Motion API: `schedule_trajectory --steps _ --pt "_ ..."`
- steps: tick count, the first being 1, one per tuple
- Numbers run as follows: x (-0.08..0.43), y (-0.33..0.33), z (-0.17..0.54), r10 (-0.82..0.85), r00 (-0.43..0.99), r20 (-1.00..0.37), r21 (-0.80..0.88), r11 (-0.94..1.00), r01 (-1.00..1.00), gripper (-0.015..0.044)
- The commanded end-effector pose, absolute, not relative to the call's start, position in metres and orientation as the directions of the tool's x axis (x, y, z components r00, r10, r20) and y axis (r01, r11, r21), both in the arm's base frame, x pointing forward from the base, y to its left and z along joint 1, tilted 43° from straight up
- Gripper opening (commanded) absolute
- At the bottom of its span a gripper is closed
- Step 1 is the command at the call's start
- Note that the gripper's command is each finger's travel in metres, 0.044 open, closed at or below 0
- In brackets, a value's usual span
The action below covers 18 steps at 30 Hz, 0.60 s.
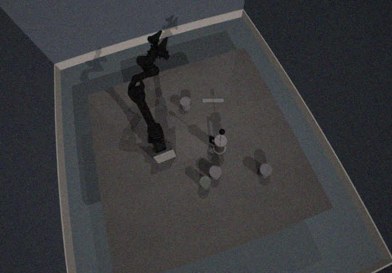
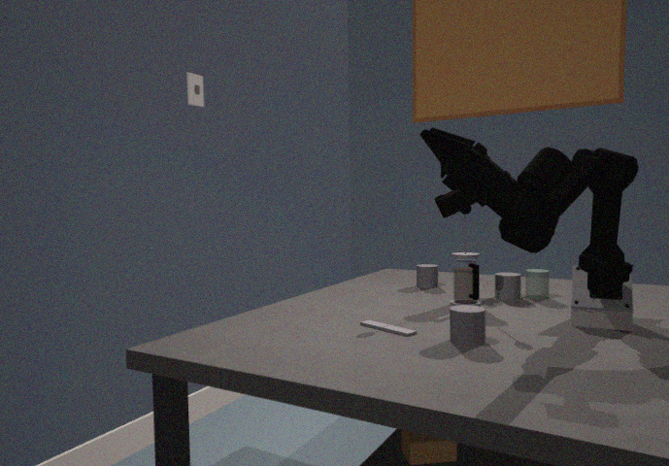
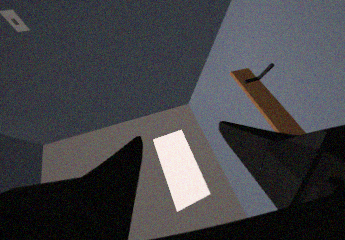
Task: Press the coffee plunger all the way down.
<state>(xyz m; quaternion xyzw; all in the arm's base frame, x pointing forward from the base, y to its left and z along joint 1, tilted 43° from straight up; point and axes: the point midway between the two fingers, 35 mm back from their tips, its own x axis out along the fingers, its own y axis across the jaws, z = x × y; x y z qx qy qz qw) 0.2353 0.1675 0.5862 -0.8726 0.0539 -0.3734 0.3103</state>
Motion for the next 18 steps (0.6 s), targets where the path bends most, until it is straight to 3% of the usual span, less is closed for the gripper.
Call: schedule_trajectory --steps 1,7,11,18 --pt "0.236 0.167 0.586 -0.325 0.714 0.620 -0.576 -0.806 0.133 0.0426" --pt "0.263 0.162 0.583 -0.316 0.690 0.650 -0.387 -0.920 -0.057 0.0440" --pt "0.297 0.157 0.575 -0.262 0.681 0.684 -0.101 -0.958 -0.267 0.0440" --pt "0.367 0.129 0.541 -0.155 0.740 0.655 0.435 -0.723 -0.537 0.0440"
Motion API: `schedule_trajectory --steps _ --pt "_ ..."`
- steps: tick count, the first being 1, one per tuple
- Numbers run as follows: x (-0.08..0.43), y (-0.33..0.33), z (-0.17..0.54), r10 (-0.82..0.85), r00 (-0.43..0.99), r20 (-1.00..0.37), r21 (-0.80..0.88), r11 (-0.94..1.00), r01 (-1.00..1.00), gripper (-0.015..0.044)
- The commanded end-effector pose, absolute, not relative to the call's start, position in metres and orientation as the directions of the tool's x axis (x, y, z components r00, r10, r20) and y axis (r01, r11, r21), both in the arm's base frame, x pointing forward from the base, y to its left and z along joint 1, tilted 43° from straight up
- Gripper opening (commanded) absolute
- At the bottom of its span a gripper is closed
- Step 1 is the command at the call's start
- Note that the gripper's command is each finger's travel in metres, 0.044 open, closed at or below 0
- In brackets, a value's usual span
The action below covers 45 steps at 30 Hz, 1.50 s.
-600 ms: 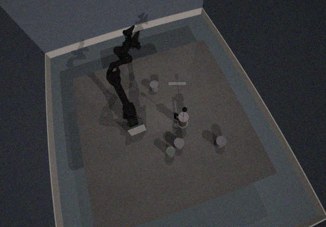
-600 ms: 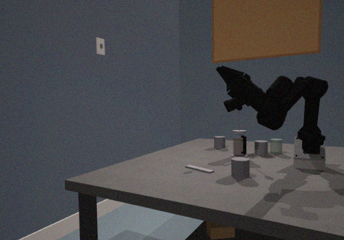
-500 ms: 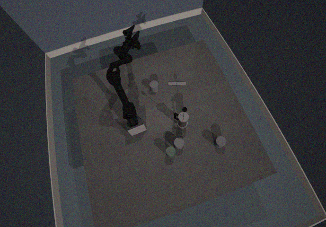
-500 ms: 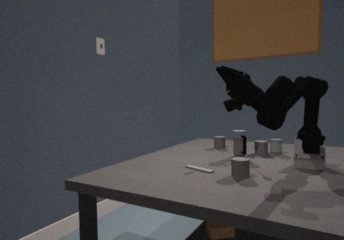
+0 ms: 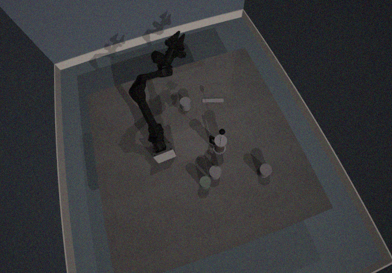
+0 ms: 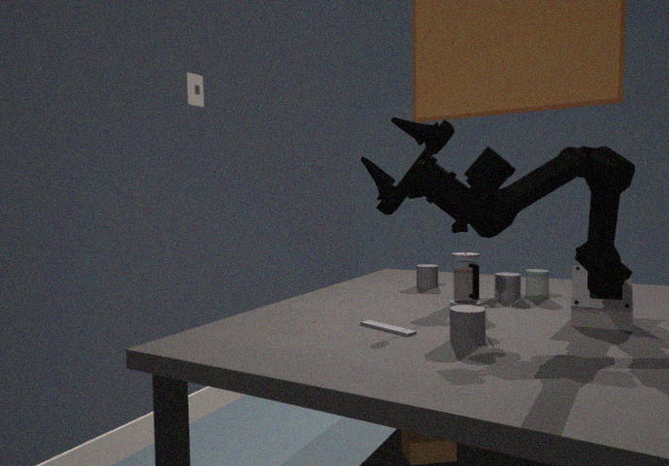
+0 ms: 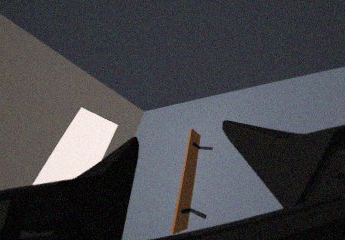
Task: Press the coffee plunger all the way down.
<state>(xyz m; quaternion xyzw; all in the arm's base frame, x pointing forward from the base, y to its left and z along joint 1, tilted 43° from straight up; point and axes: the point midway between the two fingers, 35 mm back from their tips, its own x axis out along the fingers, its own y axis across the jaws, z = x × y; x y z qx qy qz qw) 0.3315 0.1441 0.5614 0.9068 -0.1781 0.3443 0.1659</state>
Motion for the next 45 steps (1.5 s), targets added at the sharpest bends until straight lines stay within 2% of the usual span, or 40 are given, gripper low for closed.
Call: schedule_trajectory --steps 1,6,10,15,21,28,35,42,45 --pt "0.379 0.124 0.535 -0.136 0.755 0.641 0.511 -0.658 -0.553 0.0440" --pt "0.430 0.085 0.494 -0.076 0.846 0.528 0.800 -0.289 -0.525 0.0440" --pt "0.462 0.047 0.455 -0.050 0.916 0.397 0.917 -0.002 -0.398 0.0440" --pt "0.484 -0.008 0.401 -0.044 0.978 0.205 0.941 0.283 -0.184 0.0440" --pt "0.487 -0.078 0.334 -0.056 0.998 -0.041 0.855 0.515 0.064 0.0440" --pt "0.454 -0.158 0.260 -0.064 0.950 -0.305 0.700 0.661 0.269 0.0440" --pt "0.388 -0.220 0.193 0.011 0.864 -0.503 0.599 0.725 0.339 0.0440" --pt "0.299 -0.256 0.150 0.124 0.826 -0.550 0.629 0.712 0.312 0.0440" --pt "0.286 -0.259 0.147 0.140 0.829 -0.541 0.643 0.705 0.300 0.0440"
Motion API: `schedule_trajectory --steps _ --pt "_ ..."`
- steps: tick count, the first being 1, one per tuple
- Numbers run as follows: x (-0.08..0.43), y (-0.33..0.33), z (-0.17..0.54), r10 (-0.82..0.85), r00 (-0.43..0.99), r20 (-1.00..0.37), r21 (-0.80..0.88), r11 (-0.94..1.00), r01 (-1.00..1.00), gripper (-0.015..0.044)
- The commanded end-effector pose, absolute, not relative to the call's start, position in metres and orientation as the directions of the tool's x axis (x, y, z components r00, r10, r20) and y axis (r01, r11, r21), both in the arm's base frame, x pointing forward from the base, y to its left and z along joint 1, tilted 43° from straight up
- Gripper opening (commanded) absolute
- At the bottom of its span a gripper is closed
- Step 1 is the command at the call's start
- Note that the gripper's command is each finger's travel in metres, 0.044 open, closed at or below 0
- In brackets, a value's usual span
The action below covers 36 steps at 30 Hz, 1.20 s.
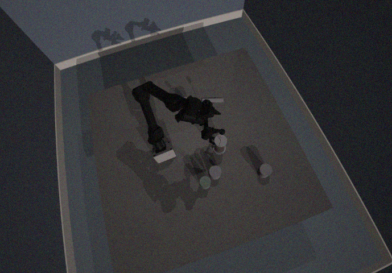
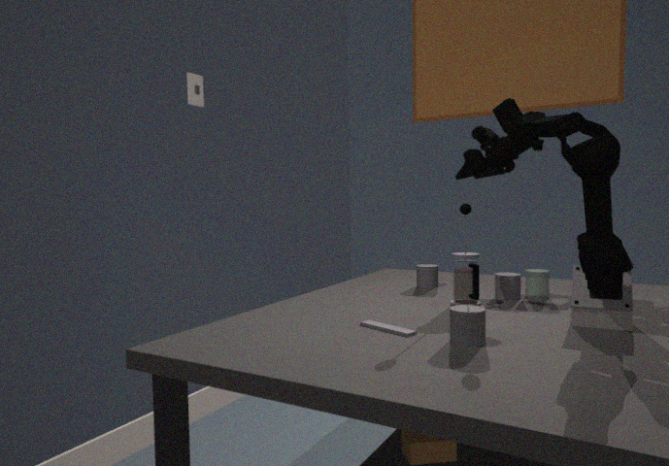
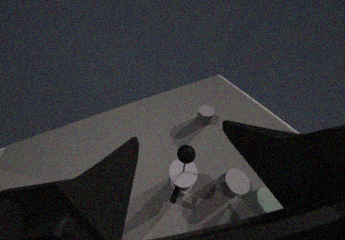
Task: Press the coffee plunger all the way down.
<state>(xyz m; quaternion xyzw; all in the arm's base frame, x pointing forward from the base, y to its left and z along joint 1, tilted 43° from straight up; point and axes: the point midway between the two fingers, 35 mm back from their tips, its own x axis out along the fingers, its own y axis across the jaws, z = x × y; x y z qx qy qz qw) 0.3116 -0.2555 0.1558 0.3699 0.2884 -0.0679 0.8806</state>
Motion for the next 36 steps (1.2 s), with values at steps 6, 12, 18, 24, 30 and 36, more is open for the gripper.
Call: schedule_trajectory --steps 6,12,18,24,30,36 --pt "0.288 -0.239 0.124 0.140 0.829 -0.541 0.642 0.705 0.300 0.0440" --pt "0.288 -0.218 0.102 0.141 0.830 -0.540 0.643 0.705 0.299 0.0440" --pt "0.291 -0.218 0.101 0.141 0.830 -0.540 0.643 0.705 0.299 0.0440" --pt "0.299 -0.217 0.095 0.141 0.830 -0.540 0.643 0.705 0.299 0.0440" --pt "0.308 -0.216 0.090 0.141 0.830 -0.540 0.643 0.706 0.299 0.0440" --pt "0.316 -0.214 0.085 0.141 0.831 -0.539 0.643 0.706 0.298 0.0440"
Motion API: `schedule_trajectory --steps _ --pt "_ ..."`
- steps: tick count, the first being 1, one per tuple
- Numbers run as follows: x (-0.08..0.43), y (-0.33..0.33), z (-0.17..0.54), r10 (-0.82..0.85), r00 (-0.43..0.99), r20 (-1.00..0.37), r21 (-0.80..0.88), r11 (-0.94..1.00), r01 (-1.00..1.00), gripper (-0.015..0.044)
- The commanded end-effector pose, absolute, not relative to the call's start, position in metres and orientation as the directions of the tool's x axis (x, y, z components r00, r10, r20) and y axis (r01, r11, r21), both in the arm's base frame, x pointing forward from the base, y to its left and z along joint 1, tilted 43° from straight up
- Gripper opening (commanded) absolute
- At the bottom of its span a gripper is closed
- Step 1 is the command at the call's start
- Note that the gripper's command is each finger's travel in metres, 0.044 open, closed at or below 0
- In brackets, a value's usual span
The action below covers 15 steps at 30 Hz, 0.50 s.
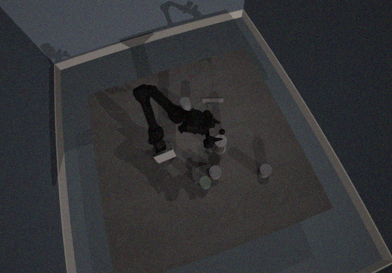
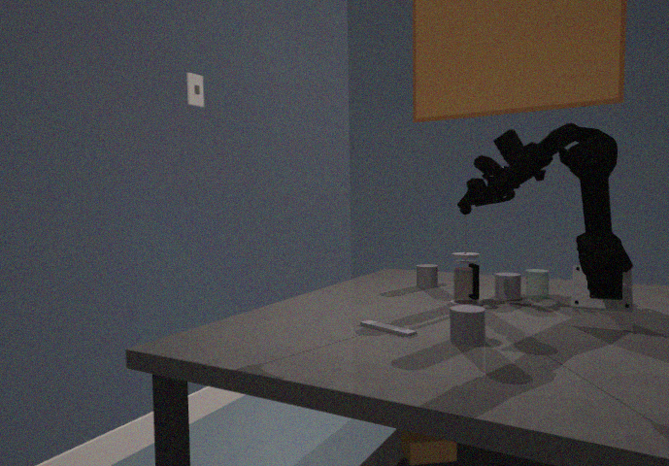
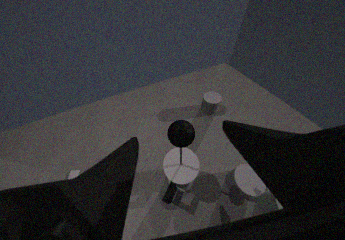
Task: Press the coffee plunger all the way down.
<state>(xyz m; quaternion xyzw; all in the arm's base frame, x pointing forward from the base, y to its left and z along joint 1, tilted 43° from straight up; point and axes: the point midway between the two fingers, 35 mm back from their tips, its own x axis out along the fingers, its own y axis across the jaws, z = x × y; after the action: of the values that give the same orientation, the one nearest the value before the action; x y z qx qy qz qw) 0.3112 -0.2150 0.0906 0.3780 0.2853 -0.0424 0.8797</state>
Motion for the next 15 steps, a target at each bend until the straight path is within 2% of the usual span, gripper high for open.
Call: schedule_trajectory --steps 1,6,15 --pt "0.3173 -0.2135 0.0842 0.141 0.831 -0.538 0.643 0.705 0.297 0.0440" --pt "0.3220 -0.2123 0.0812 0.141 0.831 -0.537 0.644 0.705 0.297 0.0440" --pt "0.3220 -0.2123 0.0812 0.141 0.831 -0.537 0.644 0.705 0.297 0.0204"
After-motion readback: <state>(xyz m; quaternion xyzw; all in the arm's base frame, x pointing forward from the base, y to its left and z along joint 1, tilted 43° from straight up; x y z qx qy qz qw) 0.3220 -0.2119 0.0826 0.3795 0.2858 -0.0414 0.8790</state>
